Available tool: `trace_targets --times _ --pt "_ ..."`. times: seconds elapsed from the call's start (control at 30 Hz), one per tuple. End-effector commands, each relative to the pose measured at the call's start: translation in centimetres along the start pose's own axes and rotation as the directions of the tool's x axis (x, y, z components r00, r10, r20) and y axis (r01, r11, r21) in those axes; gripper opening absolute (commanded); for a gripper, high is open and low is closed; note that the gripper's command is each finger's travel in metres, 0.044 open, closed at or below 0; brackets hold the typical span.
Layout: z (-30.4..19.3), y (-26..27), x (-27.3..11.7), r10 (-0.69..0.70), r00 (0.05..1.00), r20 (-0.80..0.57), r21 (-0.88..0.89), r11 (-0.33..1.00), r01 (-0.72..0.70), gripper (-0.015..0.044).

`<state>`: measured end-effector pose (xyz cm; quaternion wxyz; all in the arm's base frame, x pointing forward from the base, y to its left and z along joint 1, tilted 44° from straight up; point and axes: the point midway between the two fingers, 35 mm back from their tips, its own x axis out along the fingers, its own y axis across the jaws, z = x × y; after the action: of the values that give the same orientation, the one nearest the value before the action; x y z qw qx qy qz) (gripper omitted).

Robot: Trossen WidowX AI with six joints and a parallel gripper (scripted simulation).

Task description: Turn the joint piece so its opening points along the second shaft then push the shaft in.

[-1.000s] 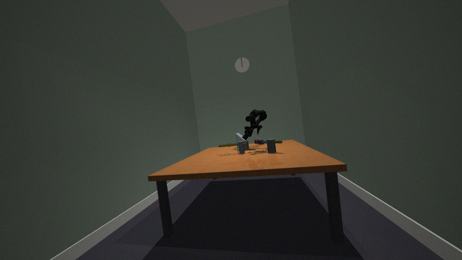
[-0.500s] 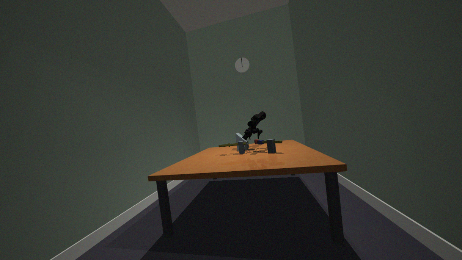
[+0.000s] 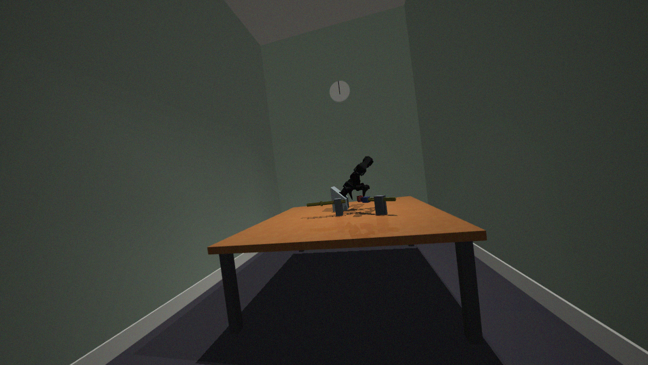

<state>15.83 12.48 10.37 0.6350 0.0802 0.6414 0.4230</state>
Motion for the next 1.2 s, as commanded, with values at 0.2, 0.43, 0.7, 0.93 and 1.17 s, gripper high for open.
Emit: trace_targets --times 0.2,0.43,0.7,0.93,1.17 --pt "3.9 0.1 -0.3 0.003 1.0 0.008 -0.002 1.0 -0.003 0.044" --pt "5.0 0.2 -0.1 0.003 1.0 0.008 -0.003 1.0 -0.003 0.044" --pt "5.0 0.1 1.2 0.004 1.0 0.008 -0.003 1.0 -0.004 0.044" --pt "5.0 0.2 2.3 0.005 1.0 0.009 -0.003 1.0 -0.005 0.044" --pt "5.0 0.2 2.6 0.005 1.0 0.009 -0.003 1.0 -0.005 0.0335"
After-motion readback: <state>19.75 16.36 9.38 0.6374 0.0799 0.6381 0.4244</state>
